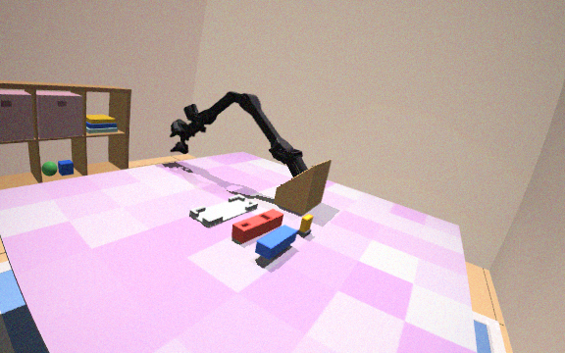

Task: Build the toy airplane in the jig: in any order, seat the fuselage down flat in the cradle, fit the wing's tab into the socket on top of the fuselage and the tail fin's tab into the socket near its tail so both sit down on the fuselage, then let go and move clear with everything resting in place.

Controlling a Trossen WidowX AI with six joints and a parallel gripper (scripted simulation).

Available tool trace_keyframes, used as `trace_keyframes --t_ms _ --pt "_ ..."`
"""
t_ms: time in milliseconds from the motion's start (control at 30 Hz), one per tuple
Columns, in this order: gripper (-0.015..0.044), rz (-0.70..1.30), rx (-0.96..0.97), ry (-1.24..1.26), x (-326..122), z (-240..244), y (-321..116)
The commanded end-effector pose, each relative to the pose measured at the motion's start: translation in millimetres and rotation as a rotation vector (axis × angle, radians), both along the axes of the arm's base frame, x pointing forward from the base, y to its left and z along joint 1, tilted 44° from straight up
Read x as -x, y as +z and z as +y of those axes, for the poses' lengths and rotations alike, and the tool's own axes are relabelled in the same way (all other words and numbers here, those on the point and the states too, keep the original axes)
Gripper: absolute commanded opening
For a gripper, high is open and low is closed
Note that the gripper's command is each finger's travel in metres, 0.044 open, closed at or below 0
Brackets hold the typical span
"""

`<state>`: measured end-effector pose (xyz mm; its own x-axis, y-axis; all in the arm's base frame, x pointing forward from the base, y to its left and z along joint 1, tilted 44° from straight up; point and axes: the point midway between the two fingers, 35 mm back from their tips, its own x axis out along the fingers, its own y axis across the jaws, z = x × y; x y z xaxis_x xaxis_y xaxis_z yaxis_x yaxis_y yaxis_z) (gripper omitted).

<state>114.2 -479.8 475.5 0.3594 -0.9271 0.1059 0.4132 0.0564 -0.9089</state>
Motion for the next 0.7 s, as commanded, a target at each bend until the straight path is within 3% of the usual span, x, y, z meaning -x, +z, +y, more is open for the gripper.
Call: trace_keyframes --t_ms 0,267,367,667 --pt "0.044 -0.071 -0.148 0.088 -58.9 8.8 -35.4" --pt "0.044 -0.121 -0.429 0.238 -171.9 54.5 -108.1" --pt "0.044 -0.144 -0.446 0.321 -200.7 92.4 -99.2" --pt "0.044 -0.134 -0.774 0.333 -271.5 161.7 -187.8"
